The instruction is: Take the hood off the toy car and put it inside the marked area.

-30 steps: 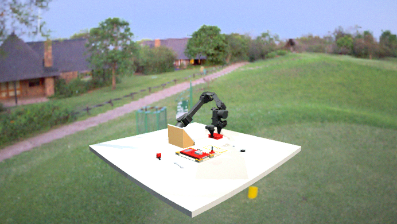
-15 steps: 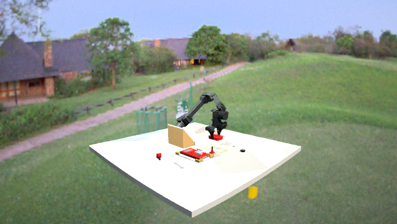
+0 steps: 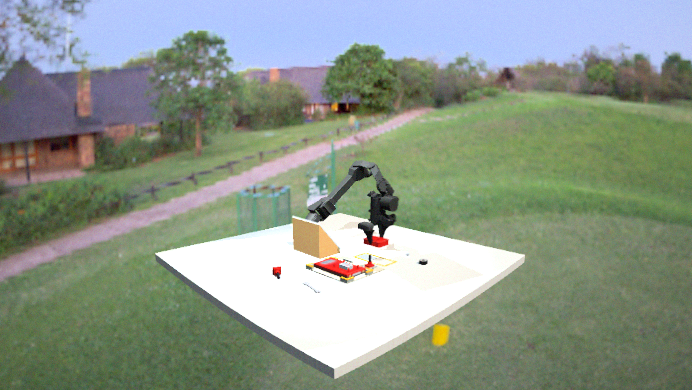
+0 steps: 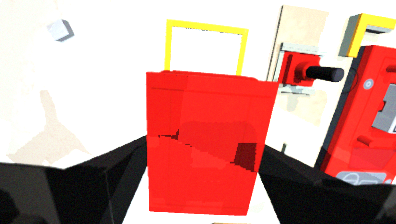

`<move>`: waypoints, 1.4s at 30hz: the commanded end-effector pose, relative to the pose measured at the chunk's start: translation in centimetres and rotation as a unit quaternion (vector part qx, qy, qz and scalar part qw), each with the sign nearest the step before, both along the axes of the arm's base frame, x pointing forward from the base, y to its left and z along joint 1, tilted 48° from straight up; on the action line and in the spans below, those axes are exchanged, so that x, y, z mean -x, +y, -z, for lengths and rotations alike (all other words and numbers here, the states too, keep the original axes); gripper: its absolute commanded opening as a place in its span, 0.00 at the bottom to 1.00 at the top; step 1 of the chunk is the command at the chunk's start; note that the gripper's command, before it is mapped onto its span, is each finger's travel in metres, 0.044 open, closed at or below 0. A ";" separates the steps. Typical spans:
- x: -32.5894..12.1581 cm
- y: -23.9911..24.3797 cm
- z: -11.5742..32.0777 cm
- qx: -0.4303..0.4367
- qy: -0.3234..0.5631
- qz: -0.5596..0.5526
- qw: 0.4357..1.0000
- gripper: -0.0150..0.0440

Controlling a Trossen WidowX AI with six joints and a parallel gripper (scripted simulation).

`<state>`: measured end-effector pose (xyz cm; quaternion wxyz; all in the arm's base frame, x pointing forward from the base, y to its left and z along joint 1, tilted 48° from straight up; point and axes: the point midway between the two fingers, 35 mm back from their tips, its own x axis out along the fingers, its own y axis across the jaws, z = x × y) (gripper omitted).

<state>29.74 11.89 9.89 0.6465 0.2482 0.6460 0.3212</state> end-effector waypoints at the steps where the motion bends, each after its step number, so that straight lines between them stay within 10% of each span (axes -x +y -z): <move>1: 0.1 0.2 0.3 -0.002 0.004 0.002 1.000 0.25; 42: 0.3 2.3 2.1 -0.002 0.004 0.002 1.000 0.25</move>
